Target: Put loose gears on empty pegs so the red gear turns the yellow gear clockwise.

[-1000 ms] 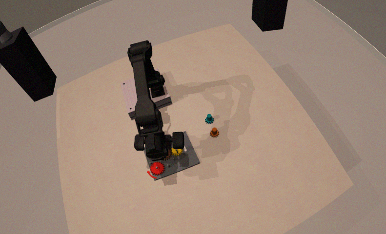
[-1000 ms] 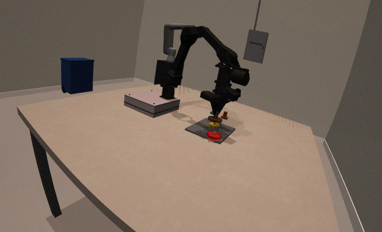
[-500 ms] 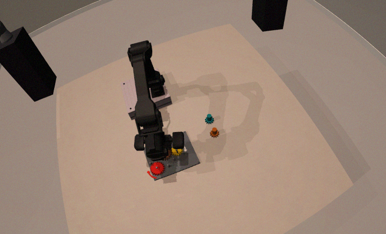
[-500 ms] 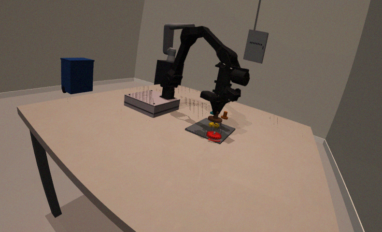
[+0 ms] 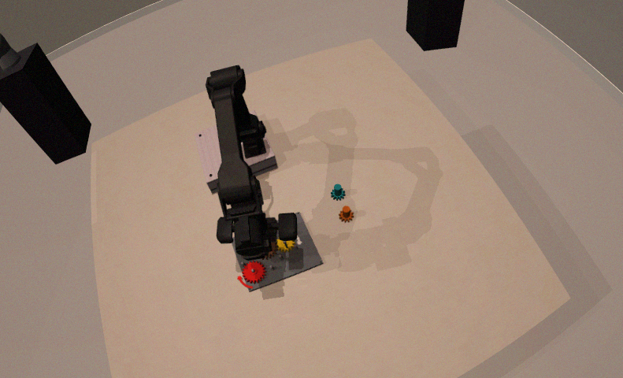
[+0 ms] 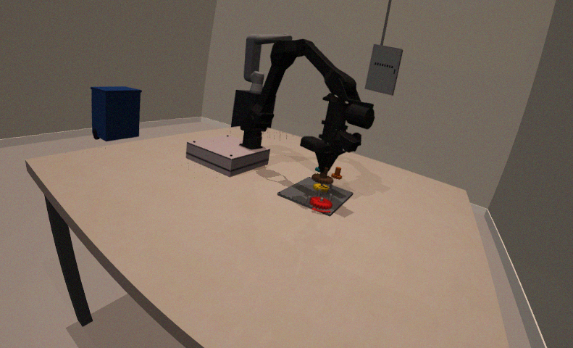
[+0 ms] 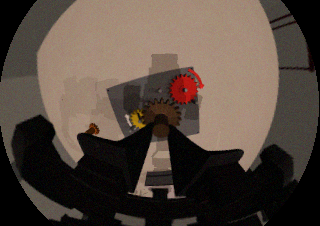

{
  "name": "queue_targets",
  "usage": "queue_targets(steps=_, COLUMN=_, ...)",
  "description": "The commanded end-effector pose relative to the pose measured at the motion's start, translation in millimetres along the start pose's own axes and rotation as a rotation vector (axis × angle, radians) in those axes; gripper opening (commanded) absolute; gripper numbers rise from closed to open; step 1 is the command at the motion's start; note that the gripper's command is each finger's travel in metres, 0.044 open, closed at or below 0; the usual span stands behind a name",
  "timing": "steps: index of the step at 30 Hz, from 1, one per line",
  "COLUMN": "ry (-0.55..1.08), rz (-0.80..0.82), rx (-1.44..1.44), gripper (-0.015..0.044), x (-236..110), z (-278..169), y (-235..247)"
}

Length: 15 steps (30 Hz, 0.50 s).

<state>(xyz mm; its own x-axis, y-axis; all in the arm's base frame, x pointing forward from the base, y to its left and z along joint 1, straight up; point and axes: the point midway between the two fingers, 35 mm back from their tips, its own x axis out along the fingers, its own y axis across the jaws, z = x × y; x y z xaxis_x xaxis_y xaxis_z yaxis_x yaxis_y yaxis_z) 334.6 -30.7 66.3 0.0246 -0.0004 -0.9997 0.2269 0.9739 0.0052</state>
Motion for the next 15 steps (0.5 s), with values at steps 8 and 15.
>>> queue_targets(steps=8, ry=-0.003, rz=-0.005, rx=-0.084, gripper=0.0, x=7.9, z=0.2, y=-0.6)
queue_targets(steps=15, ry=-0.003, rz=-0.005, rx=-0.139, gripper=0.0, x=18.7, z=0.1, y=-1.3)
